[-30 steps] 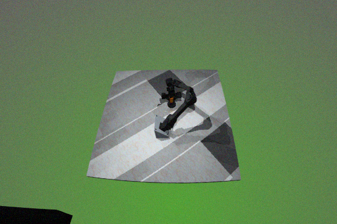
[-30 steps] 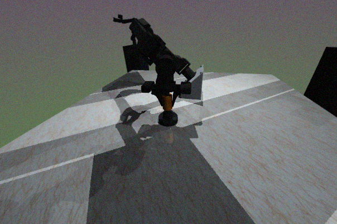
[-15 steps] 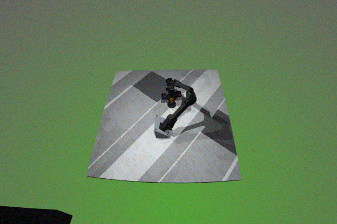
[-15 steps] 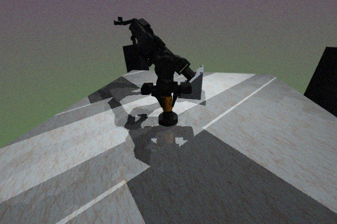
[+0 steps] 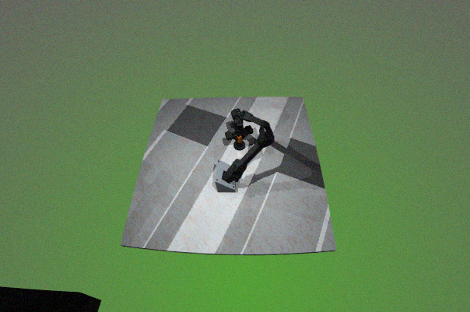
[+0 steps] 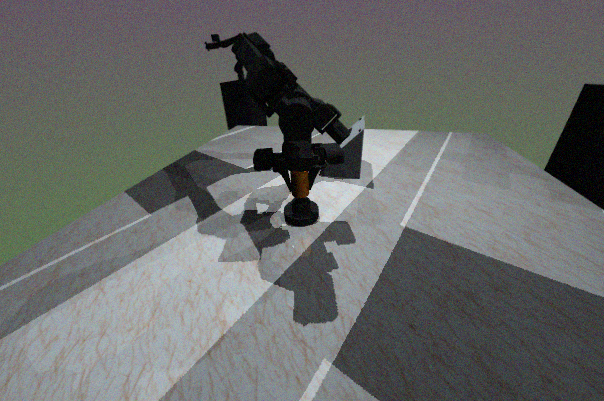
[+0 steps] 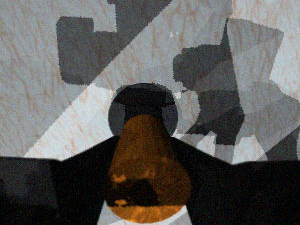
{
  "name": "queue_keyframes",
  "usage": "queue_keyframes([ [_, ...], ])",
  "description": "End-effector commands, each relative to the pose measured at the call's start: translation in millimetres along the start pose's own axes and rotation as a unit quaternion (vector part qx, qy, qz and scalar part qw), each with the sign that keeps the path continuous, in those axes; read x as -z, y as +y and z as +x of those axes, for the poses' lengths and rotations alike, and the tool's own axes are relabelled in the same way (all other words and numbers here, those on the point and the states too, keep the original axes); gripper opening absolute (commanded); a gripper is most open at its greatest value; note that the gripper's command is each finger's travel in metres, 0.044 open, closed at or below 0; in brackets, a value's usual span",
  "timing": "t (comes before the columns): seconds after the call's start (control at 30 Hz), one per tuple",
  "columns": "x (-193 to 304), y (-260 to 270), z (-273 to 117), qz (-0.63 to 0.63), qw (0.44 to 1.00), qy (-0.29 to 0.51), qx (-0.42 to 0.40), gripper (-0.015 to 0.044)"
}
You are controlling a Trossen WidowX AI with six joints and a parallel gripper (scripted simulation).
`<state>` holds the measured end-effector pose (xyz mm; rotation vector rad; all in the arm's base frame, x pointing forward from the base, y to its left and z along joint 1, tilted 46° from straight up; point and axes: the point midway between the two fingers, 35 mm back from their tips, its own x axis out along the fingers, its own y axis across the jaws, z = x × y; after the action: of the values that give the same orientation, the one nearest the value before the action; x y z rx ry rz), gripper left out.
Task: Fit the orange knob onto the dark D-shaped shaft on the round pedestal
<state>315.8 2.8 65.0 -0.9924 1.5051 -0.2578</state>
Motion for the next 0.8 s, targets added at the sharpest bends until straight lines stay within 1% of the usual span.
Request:
queue_keyframes([
  [0.0,2.0,1.7,-0.7,-0.033,0.999,-0.002,0.001,0.0000],
  [0.77,-2.2,-1.4,0.6,-0.033,0.999,-0.002,0.001,0.0000],
])
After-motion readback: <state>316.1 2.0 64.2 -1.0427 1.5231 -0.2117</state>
